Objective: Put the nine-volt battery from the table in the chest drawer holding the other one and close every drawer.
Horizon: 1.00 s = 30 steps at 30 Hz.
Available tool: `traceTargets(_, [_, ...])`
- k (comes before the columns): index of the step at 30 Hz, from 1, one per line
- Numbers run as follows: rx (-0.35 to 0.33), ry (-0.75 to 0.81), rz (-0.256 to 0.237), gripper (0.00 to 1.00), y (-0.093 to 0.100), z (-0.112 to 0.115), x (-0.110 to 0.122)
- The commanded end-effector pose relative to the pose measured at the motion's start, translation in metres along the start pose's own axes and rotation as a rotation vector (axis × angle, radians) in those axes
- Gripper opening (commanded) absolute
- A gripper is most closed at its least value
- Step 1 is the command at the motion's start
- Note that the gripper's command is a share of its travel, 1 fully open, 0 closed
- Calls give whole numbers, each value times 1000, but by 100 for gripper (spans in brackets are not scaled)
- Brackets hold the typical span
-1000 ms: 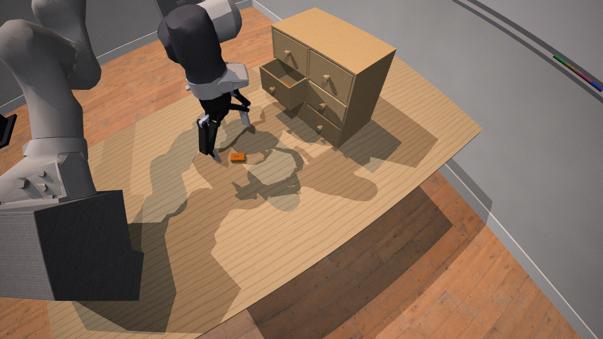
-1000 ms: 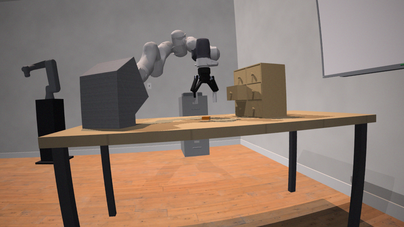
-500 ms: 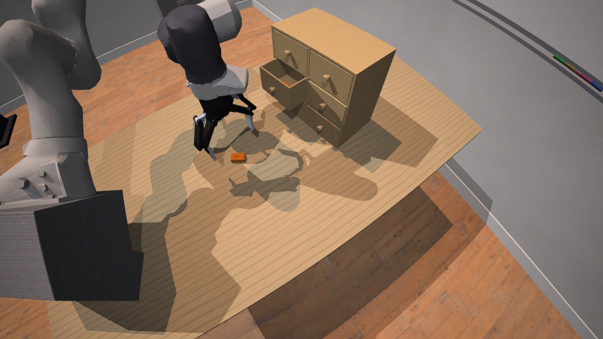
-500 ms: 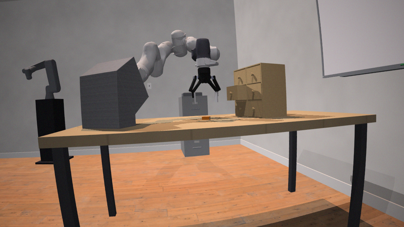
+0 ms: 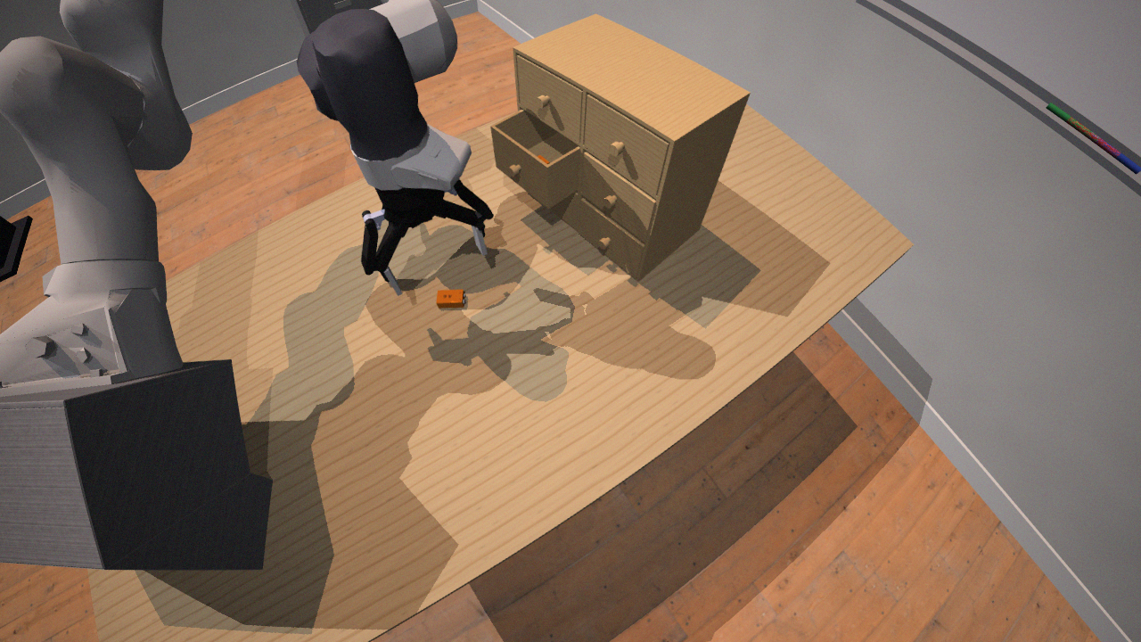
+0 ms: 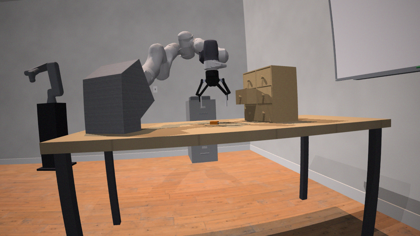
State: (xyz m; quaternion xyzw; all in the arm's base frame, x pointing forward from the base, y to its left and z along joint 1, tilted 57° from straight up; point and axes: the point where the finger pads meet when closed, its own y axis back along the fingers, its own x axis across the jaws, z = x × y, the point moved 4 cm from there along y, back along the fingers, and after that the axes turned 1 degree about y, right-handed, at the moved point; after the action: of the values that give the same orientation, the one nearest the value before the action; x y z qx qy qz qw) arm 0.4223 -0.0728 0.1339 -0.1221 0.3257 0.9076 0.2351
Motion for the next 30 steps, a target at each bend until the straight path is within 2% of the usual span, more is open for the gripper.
traceTargets(1, [7, -204, 15, 100, 0, 0, 0])
traceTargets(5, [7, -204, 15, 100, 0, 0, 0])
traceTargets(6, [8, -342, 14, 100, 0, 0, 0])
traceTargets(12, [8, -342, 14, 100, 0, 0, 0])
traceTargets(13, [9, -482, 14, 100, 0, 0, 0])
traceTargets(20, [9, -482, 14, 100, 0, 0, 0])
traceTargets(21, [10, -622, 13, 100, 0, 0, 0])
traceTargets(28, [10, -622, 13, 100, 0, 0, 0])
traceTargets(29, [11, -761, 12, 100, 0, 0, 0])
traceTargets(30, [11, -761, 12, 100, 0, 0, 0])
